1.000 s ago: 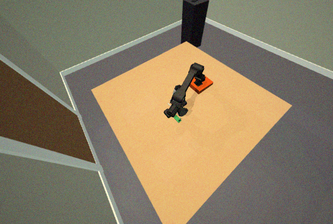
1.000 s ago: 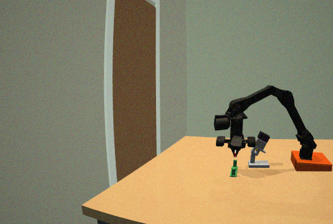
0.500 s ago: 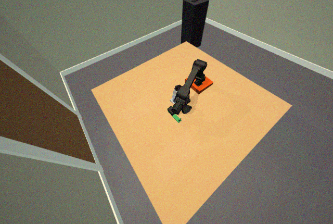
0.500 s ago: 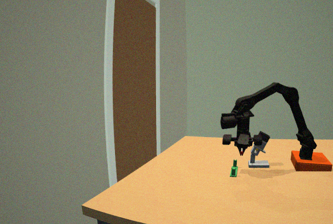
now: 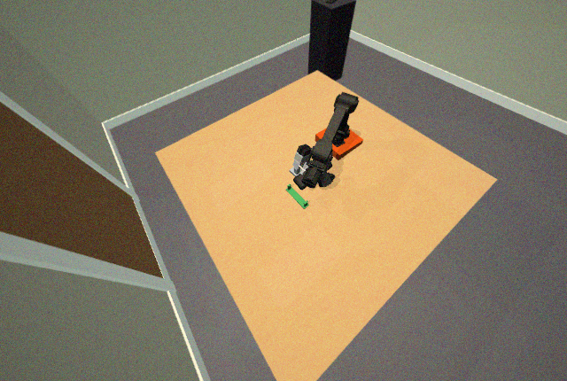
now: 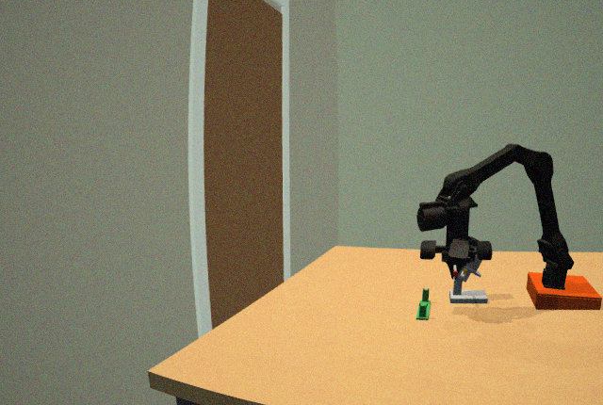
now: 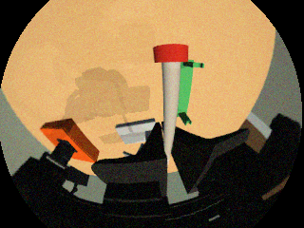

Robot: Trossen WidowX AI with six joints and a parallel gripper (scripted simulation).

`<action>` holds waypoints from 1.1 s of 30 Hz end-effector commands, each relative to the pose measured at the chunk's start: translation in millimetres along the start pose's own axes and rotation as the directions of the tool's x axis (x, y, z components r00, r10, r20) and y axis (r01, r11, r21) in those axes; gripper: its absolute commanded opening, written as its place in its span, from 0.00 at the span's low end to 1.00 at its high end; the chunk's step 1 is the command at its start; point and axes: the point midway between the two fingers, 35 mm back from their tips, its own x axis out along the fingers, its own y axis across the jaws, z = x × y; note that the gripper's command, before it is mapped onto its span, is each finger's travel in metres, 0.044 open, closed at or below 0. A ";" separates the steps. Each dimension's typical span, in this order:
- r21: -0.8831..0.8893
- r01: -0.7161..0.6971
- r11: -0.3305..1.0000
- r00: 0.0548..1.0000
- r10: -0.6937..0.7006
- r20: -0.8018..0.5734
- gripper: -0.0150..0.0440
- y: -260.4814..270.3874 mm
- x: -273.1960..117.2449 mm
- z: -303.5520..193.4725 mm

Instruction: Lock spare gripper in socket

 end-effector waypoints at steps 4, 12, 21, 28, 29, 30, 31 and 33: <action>-0.019 0.005 1.000 1.000 -0.005 0.002 0.25 23.4 -3.2 1.9; -0.031 0.008 0.999 1.000 -0.008 0.001 0.25 33.8 0.5 3.1; -0.035 0.006 0.999 1.000 -0.006 0.004 0.25 33.7 37.7 13.6; -0.035 0.006 0.999 1.000 -0.005 0.005 0.25 34.7 49.0 16.2; -0.035 0.005 0.999 1.000 -0.005 0.005 0.25 34.5 48.8 15.5; -0.035 0.005 0.999 1.000 -0.005 0.005 0.25 34.4 48.3 14.8; -0.035 0.004 0.999 1.000 -0.004 0.005 0.25 34.1 47.5 13.6; -0.036 0.003 0.999 1.000 -0.003 0.006 0.25 33.6 45.8 10.9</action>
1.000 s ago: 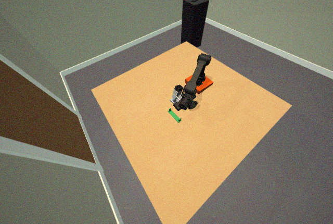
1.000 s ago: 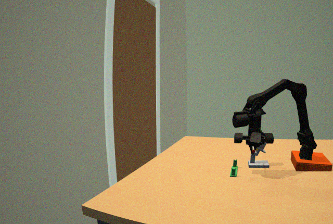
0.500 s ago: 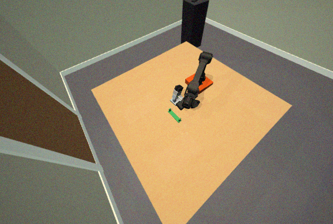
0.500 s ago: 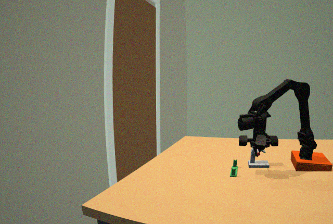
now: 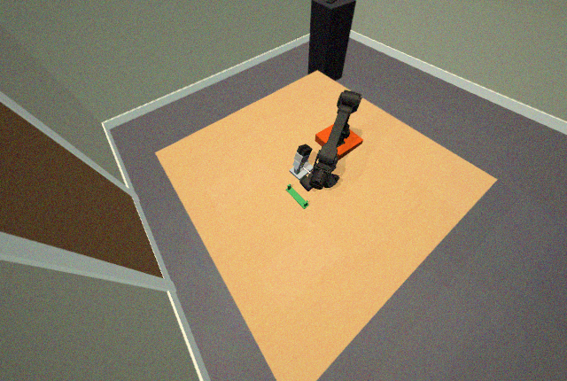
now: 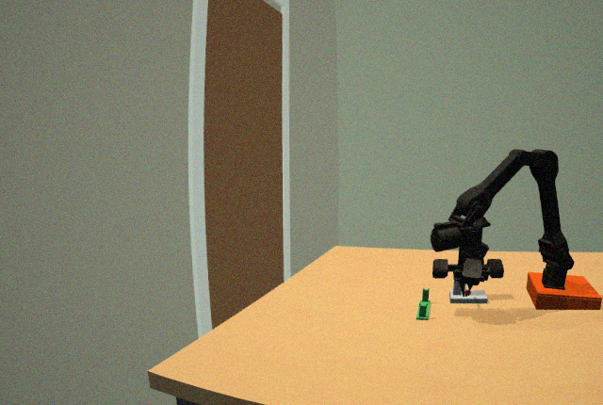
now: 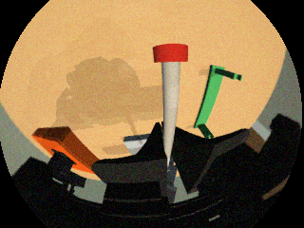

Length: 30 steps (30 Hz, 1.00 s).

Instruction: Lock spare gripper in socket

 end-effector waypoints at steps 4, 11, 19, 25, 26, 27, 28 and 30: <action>0.000 -0.002 1.000 1.000 0.002 0.004 0.25 -1.1 -1.7 -5.1; 0.002 0.002 1.000 1.000 -0.002 0.004 0.25 0.3 1.8 -8.7; 0.002 -0.001 1.000 1.000 0.001 0.004 0.25 -1.3 1.6 -13.3; 0.001 -0.002 1.000 1.000 0.002 0.004 0.25 -0.5 2.8 -15.5; 0.001 -0.002 1.000 1.000 0.002 0.004 0.25 -0.5 2.8 -15.5; 0.001 -0.002 1.000 1.000 0.002 0.004 0.25 -0.5 2.9 -15.8; 0.001 -0.002 1.000 1.000 0.002 0.004 0.25 -0.6 3.1 -16.6; 0.001 -0.003 1.000 1.000 0.003 0.004 0.25 -0.7 3.5 -18.1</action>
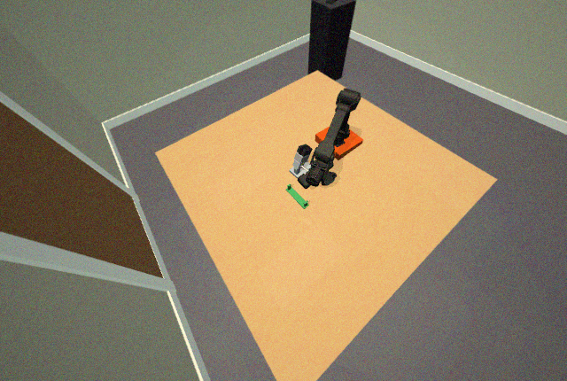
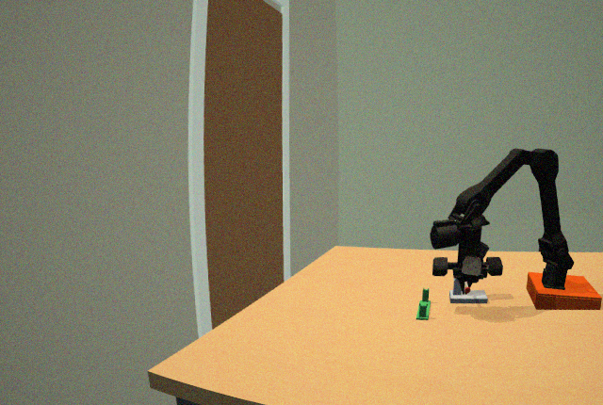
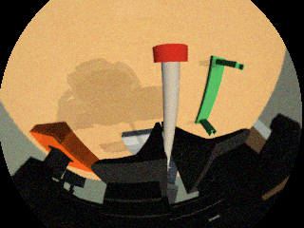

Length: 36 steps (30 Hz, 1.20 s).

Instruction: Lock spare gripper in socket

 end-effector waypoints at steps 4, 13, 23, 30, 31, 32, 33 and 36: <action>0.000 0.000 1.000 1.000 0.000 0.000 0.25 -0.8 1.1 -4.8; -0.001 -0.002 1.000 1.000 0.002 0.000 0.25 -0.8 2.1 -8.7; -0.002 -0.004 1.000 1.000 0.004 0.001 0.25 -0.8 3.2 -13.0; -0.002 -0.007 1.000 1.000 0.007 0.001 0.25 -0.8 4.2 -16.5; -0.002 -0.007 1.000 1.000 0.007 0.001 0.25 -0.8 4.2 -16.5; -0.002 -0.007 1.000 1.000 0.007 0.001 0.25 -0.8 4.2 -16.5; -0.002 -0.007 1.000 1.000 0.007 0.001 0.25 -0.8 4.2 -16.7; -0.003 -0.008 1.000 1.000 0.008 0.001 0.25 -0.9 4.8 -18.9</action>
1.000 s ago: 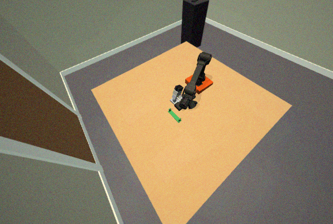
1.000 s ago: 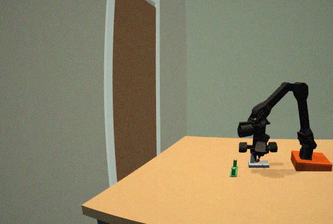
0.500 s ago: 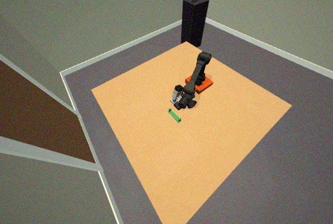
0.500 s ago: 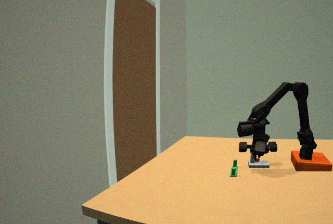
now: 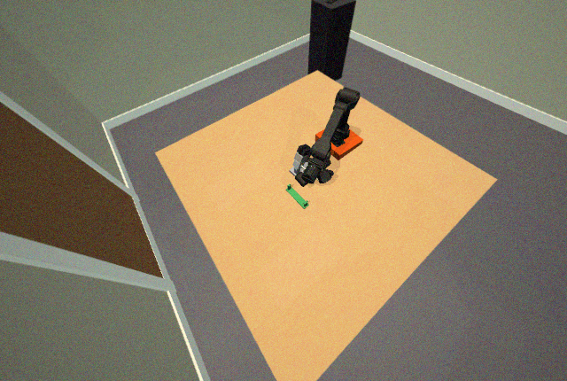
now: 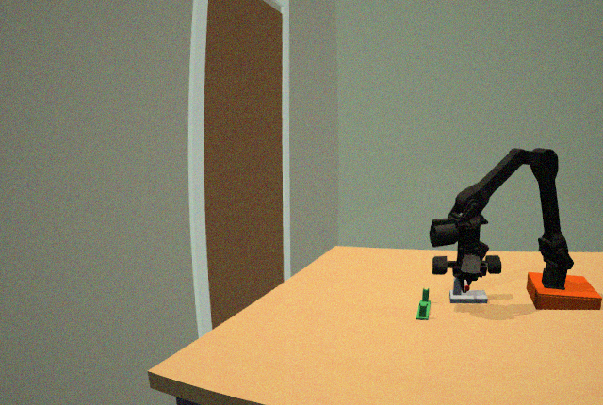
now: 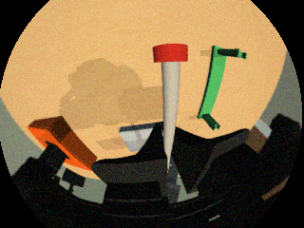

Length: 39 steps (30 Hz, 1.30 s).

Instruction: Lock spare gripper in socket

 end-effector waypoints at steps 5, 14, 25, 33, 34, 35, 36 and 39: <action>0.000 0.000 1.000 1.000 0.000 -0.002 0.25 -0.7 1.3 -5.6; -0.001 -0.002 1.000 1.000 0.002 -0.001 0.25 -0.8 2.0 -8.6; -0.002 -0.006 1.000 1.000 0.006 -0.001 0.25 -0.8 3.3 -13.6; -0.002 -0.008 1.000 1.000 0.008 -0.001 0.25 -0.7 4.0 -16.1; -0.002 -0.008 1.000 1.000 0.008 -0.001 0.25 -0.7 4.1 -16.7; -0.003 -0.009 1.000 1.000 0.009 -0.001 0.25 -0.8 4.3 -17.6; -0.003 -0.009 1.000 1.000 0.009 -0.001 0.25 -0.8 4.5 -18.3; -0.003 -0.010 1.000 1.000 0.010 0.000 0.25 -0.8 4.7 -19.0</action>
